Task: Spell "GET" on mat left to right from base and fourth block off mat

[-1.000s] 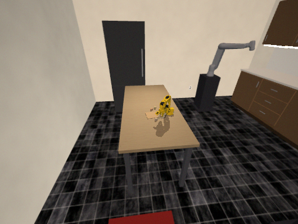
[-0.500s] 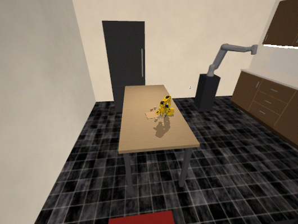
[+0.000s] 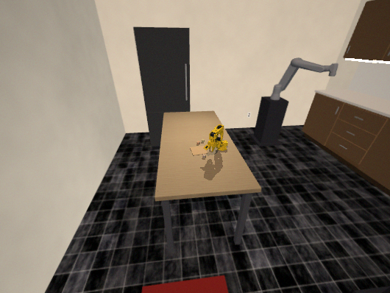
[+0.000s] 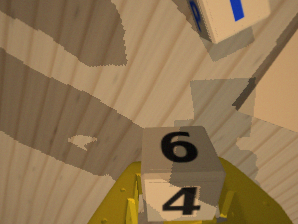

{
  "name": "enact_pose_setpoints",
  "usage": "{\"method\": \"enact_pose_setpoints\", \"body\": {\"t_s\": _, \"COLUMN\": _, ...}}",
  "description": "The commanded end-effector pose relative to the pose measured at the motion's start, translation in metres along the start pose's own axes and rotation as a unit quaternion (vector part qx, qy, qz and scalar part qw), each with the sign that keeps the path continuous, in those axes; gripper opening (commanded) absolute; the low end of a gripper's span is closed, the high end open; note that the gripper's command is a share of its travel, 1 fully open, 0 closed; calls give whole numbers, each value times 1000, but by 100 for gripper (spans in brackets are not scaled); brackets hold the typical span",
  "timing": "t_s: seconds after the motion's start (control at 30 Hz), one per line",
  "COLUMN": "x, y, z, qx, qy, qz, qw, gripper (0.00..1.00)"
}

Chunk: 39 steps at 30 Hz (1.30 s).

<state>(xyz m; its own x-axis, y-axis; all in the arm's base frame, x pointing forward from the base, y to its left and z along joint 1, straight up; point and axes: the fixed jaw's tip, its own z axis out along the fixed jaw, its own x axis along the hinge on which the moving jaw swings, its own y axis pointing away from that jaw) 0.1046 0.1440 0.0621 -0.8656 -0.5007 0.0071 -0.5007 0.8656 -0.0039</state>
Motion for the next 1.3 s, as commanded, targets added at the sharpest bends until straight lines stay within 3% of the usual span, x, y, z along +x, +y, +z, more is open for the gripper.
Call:
{"method": "enact_pose_setpoints", "body": {"t_s": 0.0, "x": -5, "y": 2, "z": -9, "qx": -11, "qy": -29, "qz": -35, "qw": 999, "gripper": 0}}
{"method": "enact_pose_setpoints", "body": {"t_s": 0.37, "x": -2, "y": 1, "z": -8, "qx": -7, "qy": -30, "qz": -158, "qw": 987, "gripper": 0}}
{"method": "enact_pose_setpoints", "body": {"t_s": 0.6, "x": 0, "y": -1, "z": -6, "qx": -3, "qy": -30, "qz": -283, "qw": 959, "gripper": 0}}
{"method": "enact_pose_setpoints", "body": {"t_s": 0.87, "x": 3, "y": -5, "z": -5, "qx": 2, "qy": -30, "qz": -436, "qw": 900, "gripper": 0}}
{"method": "enact_pose_setpoints", "body": {"t_s": 0.93, "x": 3, "y": -5, "z": -5, "qx": 2, "qy": -30, "qz": -436, "qw": 900, "gripper": 0}}
{"method": "enact_pose_setpoints", "body": {"t_s": 1.27, "x": 5, "y": -9, "z": -2, "qx": 8, "qy": -29, "qz": -608, "qw": 793, "gripper": 0}}
